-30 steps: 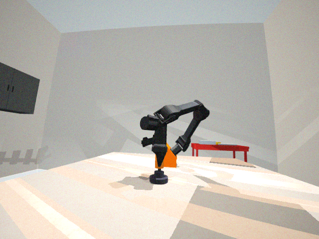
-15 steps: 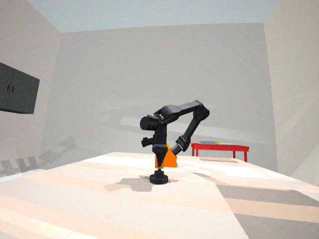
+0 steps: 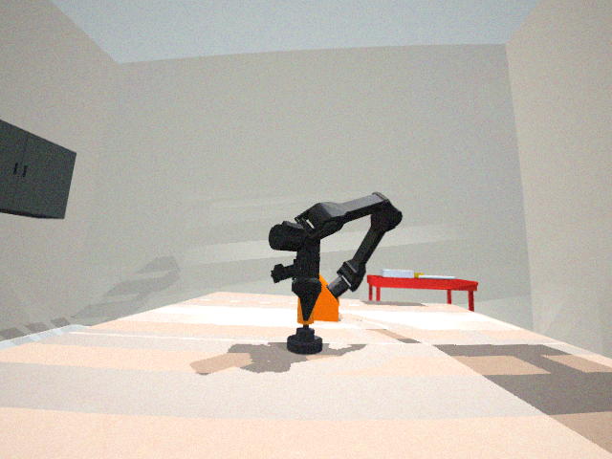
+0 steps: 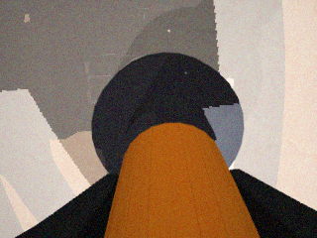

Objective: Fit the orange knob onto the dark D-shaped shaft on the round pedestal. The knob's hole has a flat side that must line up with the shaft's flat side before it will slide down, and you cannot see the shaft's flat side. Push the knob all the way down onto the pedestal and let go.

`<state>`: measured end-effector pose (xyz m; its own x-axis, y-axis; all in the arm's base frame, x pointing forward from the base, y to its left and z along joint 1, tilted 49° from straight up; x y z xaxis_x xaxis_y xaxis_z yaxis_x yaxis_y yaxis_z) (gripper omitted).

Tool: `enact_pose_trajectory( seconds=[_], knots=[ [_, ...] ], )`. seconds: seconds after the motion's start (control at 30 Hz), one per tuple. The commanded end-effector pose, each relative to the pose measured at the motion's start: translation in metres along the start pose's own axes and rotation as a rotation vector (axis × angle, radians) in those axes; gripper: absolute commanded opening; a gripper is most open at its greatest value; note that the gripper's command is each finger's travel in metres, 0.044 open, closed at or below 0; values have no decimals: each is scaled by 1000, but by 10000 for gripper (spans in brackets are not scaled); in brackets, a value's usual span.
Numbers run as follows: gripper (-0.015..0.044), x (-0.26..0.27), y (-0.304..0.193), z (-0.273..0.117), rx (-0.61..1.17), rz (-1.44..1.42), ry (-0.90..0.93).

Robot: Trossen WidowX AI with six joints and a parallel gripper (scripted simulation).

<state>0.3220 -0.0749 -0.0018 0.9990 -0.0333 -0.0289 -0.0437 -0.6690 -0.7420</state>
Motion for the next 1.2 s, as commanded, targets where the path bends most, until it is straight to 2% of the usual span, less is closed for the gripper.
enact_pose_trajectory(
  seconds=[0.0, 0.23, 1.17],
  knots=[
    [0, 0, 0, 0, 2, -15, 2],
    [0, 2, 0, -8, 2, 36, 2],
    [0, 0, -1, 9, 3, 73, 2]
  ],
)
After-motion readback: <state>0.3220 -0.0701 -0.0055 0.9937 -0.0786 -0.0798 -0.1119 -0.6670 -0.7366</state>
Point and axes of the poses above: the point midway between the two fingers, 35 mm back from their tips, its own z axis out along the fingers, its own x axis across the jaws, y = z × x, the point moved 4 cm from there along -z, back along the fingers, and after that the axes turned 10 degrees about z, right-handed, at the moved point
